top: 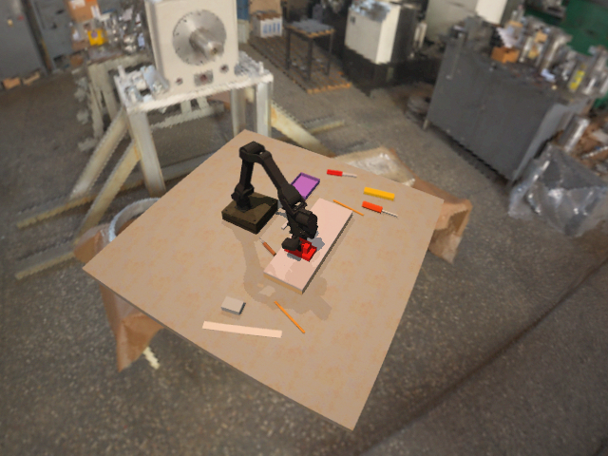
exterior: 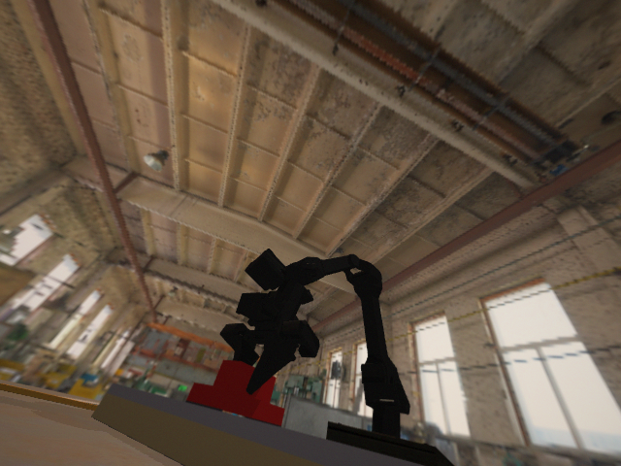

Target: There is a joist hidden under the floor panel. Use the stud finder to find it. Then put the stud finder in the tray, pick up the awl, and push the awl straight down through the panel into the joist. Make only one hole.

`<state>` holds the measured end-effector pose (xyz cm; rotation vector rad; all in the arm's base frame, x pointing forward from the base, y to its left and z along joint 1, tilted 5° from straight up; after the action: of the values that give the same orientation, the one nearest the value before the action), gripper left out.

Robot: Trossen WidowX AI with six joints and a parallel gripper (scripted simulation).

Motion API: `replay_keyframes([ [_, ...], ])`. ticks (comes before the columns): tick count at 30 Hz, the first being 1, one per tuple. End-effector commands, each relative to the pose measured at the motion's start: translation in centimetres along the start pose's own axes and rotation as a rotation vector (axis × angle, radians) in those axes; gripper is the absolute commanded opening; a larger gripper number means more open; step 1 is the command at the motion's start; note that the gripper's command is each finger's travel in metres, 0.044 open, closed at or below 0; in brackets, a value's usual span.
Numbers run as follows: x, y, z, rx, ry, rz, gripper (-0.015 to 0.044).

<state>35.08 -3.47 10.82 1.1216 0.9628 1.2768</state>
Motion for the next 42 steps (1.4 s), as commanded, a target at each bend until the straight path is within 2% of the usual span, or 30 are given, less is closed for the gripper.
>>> replay_keyframes([
  [1,-1.0,-0.1,0.4,0.001,0.000,-0.002,0.0000],
  [42,-7.9,0.0,2.1,0.000,0.001,-0.008,0.0000],
])
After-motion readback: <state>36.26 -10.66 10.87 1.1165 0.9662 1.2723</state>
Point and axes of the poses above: the point midway between the two fingers, 35 mm back from their tips, its own y axis back along the fingers, its own x axis across the jaws, z = x × y, the point moved 9 cm from there along y, back along the fingers, and after that the axes turned 14 degrees about -y, right-handed, at the moved point
